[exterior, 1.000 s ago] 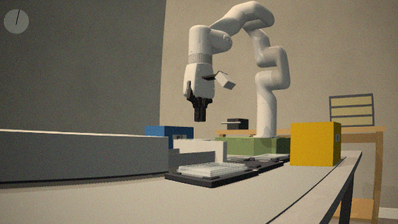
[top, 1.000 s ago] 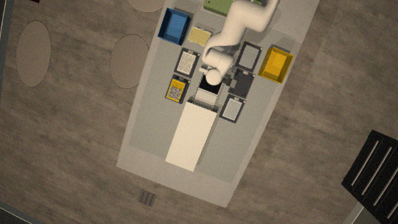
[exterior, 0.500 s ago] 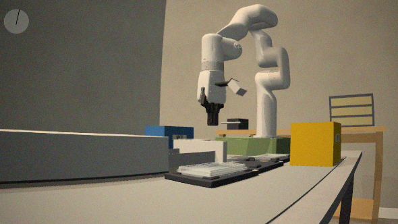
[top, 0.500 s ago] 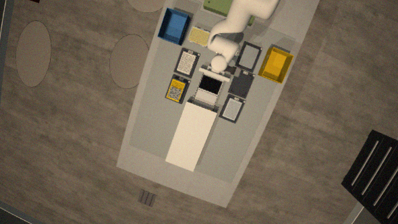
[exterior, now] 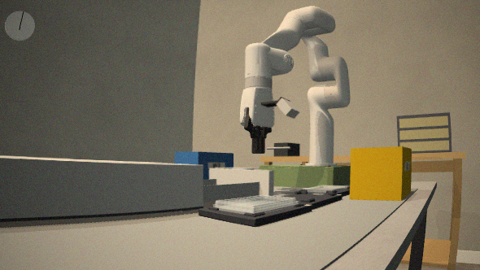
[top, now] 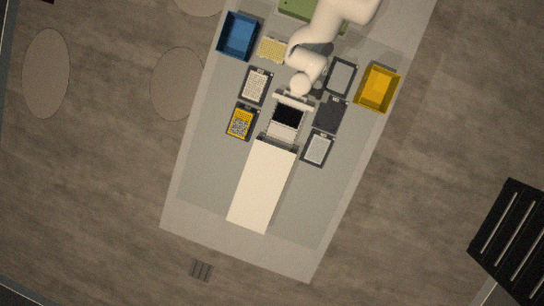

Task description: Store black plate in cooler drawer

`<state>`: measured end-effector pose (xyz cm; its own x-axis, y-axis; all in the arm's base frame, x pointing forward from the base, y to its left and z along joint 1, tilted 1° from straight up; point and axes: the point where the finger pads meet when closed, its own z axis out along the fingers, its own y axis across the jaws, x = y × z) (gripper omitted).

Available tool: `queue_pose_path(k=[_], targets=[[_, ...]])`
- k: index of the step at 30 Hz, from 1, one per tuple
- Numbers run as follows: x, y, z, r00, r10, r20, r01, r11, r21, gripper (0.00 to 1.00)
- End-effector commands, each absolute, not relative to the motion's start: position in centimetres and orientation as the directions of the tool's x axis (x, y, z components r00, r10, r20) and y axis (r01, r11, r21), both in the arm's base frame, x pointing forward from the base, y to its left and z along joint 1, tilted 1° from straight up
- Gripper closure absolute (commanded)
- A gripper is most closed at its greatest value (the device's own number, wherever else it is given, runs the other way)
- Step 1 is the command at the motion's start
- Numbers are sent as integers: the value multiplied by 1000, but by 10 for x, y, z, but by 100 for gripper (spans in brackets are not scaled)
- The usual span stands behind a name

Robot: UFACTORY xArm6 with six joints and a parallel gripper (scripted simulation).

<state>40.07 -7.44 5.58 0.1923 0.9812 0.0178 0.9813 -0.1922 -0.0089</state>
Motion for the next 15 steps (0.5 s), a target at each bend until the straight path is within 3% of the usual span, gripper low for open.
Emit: queue_pose_path(k=[1, 15], targets=[[402, -74, 49, 192, 981, 18, 981, -192, -5, 100], [402, -74, 29, 192, 981, 18, 981, -192, -5, 100]])
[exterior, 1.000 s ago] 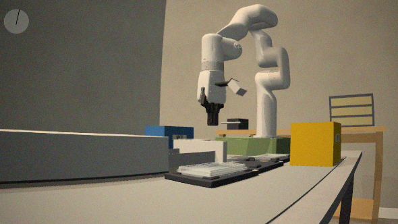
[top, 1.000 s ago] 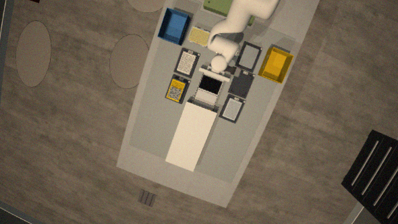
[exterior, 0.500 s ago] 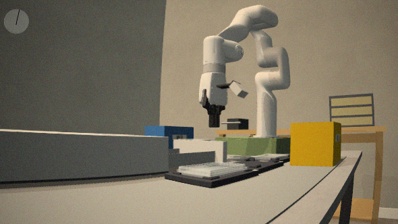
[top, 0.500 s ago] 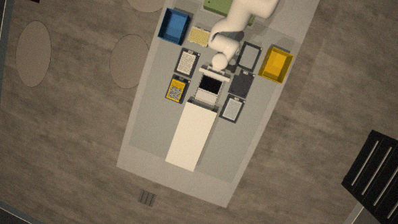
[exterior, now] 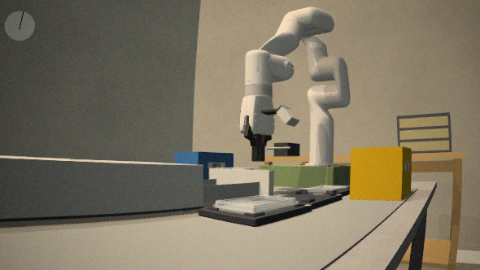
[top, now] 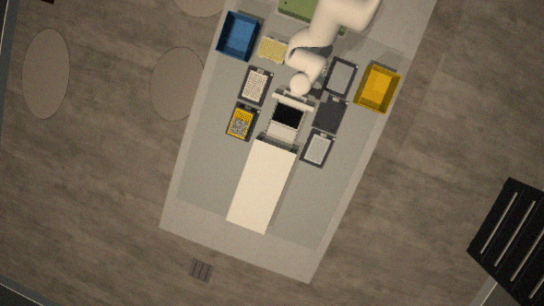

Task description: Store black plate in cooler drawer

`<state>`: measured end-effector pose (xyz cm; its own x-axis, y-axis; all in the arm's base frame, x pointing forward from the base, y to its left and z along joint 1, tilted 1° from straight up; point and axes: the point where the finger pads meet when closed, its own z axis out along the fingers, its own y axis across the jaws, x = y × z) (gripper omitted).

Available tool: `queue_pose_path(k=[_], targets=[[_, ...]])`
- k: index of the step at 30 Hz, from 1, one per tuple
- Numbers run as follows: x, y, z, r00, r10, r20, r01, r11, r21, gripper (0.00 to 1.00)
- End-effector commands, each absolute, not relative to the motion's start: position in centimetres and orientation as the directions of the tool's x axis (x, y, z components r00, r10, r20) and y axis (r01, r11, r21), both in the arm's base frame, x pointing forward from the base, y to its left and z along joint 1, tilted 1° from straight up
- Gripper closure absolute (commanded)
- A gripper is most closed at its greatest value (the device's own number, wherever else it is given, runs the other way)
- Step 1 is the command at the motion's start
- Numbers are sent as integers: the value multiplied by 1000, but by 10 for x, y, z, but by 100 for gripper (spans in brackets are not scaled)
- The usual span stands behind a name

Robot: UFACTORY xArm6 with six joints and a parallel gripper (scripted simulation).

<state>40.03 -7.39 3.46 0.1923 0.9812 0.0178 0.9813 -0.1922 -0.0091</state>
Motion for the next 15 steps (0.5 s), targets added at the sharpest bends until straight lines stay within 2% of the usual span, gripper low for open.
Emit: queue_pose_path(k=[1, 15], targets=[[402, -74, 28, 192, 981, 18, 981, -192, -5, 100], [402, -74, 8, 192, 981, 18, 981, -192, -5, 100]])
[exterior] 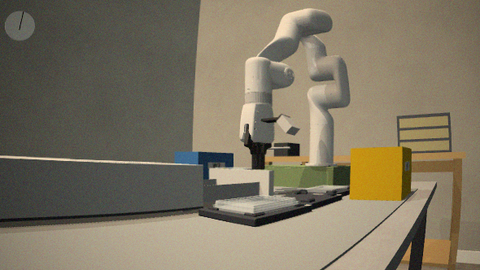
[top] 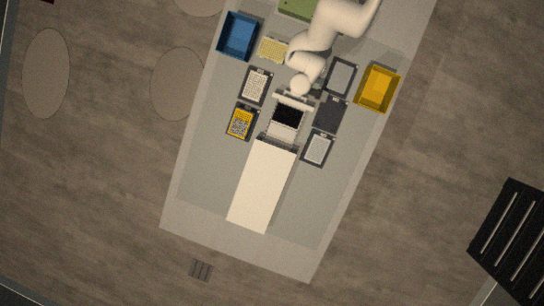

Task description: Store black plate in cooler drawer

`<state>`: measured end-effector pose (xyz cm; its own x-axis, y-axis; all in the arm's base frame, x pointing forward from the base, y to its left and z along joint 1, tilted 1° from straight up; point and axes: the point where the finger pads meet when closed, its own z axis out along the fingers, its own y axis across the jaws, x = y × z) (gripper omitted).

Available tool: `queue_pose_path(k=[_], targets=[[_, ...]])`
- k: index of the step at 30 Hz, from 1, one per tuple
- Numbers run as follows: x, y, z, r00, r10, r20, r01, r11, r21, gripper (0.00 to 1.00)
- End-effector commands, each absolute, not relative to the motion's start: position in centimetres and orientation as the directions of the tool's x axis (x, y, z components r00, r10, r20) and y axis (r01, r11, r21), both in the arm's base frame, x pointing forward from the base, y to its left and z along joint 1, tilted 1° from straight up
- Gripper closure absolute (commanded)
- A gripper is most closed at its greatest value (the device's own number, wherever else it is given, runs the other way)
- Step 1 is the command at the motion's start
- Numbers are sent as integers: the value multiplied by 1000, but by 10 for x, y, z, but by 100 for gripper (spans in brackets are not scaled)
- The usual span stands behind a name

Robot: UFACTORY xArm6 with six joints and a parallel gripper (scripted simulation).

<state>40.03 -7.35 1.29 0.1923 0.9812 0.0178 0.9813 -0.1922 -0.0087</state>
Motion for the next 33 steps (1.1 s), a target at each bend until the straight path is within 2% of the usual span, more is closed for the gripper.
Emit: queue_pose_path(k=[1, 33], targets=[[402, -74, 6, 192, 981, 18, 981, -192, -5, 100], [402, -73, -28, 192, 981, 18, 981, -192, -5, 100]])
